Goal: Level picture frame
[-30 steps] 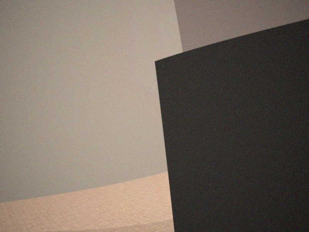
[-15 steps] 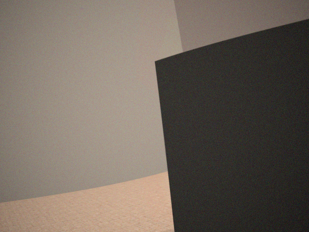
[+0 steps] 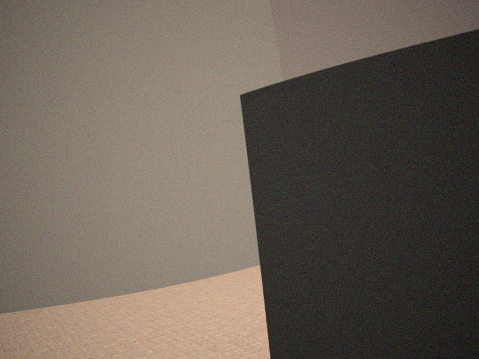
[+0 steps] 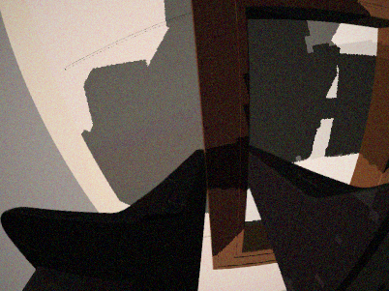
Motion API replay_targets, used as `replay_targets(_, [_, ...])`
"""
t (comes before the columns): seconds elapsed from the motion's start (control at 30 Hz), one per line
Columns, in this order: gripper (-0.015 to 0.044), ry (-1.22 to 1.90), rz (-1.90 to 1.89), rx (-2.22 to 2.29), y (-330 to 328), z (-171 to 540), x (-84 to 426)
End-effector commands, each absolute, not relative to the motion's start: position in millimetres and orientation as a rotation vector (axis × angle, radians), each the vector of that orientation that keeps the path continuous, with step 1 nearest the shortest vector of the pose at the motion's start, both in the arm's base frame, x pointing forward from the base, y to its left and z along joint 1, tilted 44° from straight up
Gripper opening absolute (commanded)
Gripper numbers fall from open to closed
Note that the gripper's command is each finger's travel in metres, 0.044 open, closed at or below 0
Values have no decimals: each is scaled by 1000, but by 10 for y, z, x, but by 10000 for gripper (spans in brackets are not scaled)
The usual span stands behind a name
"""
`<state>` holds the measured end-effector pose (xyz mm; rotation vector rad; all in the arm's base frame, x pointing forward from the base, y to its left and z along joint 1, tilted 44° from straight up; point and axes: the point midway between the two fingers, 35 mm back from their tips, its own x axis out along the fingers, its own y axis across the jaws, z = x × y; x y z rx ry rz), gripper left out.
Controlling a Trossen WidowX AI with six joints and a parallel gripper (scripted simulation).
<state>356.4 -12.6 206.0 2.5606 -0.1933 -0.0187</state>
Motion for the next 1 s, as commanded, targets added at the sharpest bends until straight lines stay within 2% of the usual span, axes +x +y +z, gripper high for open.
replay_targets(0.0, [0, -211, -9, 2562, -144, 2084, 3564])
replay_targets(0.97, [0, -211, -9, 2562, -157, 2063, 3563])
